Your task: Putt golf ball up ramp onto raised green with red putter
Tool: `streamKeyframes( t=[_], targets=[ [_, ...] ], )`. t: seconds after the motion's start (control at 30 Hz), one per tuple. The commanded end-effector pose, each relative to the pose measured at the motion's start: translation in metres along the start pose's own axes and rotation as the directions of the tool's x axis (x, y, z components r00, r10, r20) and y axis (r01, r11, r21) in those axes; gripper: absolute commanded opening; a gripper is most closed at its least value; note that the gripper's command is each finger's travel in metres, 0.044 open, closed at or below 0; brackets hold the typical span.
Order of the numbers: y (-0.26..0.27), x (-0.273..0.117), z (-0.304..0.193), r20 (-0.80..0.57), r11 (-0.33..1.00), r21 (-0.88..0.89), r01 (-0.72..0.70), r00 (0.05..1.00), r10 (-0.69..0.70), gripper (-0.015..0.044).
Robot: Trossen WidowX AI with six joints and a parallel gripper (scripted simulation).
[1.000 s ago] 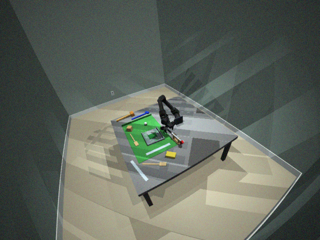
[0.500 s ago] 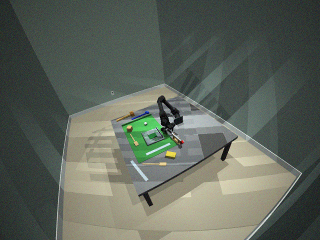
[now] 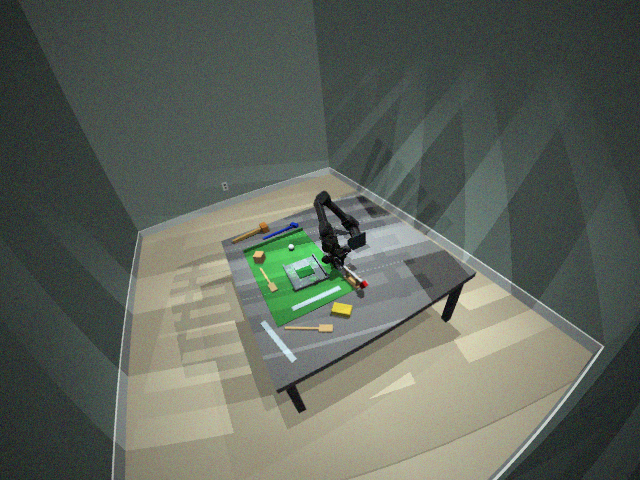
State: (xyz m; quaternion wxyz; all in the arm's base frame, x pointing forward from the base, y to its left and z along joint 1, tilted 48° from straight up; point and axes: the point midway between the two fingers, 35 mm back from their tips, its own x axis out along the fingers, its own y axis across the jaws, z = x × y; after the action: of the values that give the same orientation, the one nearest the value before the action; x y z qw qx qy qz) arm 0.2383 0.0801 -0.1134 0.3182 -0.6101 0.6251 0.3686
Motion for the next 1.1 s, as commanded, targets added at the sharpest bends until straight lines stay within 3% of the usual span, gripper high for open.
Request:
streamKeyframes(
  t=[0.0,0.13,0.37,0.93,1.07],
  targets=[
    [0.000,0.000,0.000,0.001,1.000,0.000,0.001,1.000,-0.001,0.0151],
    [0.000,0.000,0.000,0.001,1.000,0.000,0.001,1.000,-0.001,0.0046],
    [0.000,-0.001,0.000,0.001,1.000,0.000,0.001,1.000,-0.001,0.0000],
    [-0.001,-0.093,0.027,0.005,1.000,-0.001,-0.001,1.000,0.001,0.0000],
    [0.000,-0.097,0.028,0.005,1.000,-0.001,-0.001,1.000,0.001,0.0000]
  ],
)
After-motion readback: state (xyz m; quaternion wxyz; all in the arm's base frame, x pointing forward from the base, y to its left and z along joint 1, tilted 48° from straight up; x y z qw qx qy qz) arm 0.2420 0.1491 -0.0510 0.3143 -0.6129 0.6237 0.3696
